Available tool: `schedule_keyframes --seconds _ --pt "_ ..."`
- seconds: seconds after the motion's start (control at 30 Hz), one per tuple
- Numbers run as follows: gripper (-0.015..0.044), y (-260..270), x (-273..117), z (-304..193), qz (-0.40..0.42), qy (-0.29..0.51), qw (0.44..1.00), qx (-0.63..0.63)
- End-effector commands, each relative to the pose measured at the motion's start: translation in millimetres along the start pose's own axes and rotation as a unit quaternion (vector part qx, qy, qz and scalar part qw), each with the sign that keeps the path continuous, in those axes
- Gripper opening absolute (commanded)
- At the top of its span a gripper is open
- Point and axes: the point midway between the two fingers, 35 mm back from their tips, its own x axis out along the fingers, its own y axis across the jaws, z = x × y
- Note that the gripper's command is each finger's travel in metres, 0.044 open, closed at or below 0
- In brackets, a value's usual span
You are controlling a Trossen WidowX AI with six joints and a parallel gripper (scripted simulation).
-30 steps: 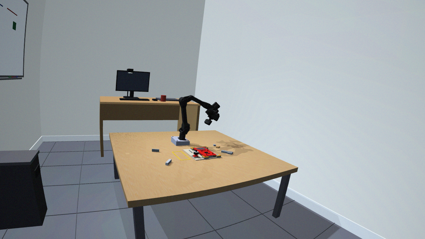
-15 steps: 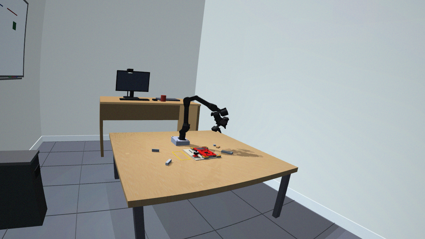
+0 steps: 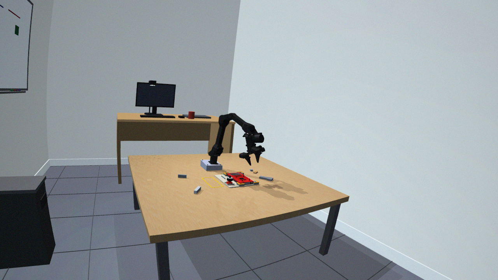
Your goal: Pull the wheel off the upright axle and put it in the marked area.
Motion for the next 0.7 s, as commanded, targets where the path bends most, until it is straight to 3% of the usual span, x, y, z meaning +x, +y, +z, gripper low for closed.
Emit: schedule_keyframes --seconds 0.0,0.27,0.67 --pt "0.03 -70.6 -6.5 19.1 -0.056 0.015 0.998 0.006" --pt "0.03 -187.8 -33.4 23.2 -0.128 0.06 0.99 0.026" --pt "0.03 -188.7 -33.5 24.6 -0.13 0.061 0.989 0.027"
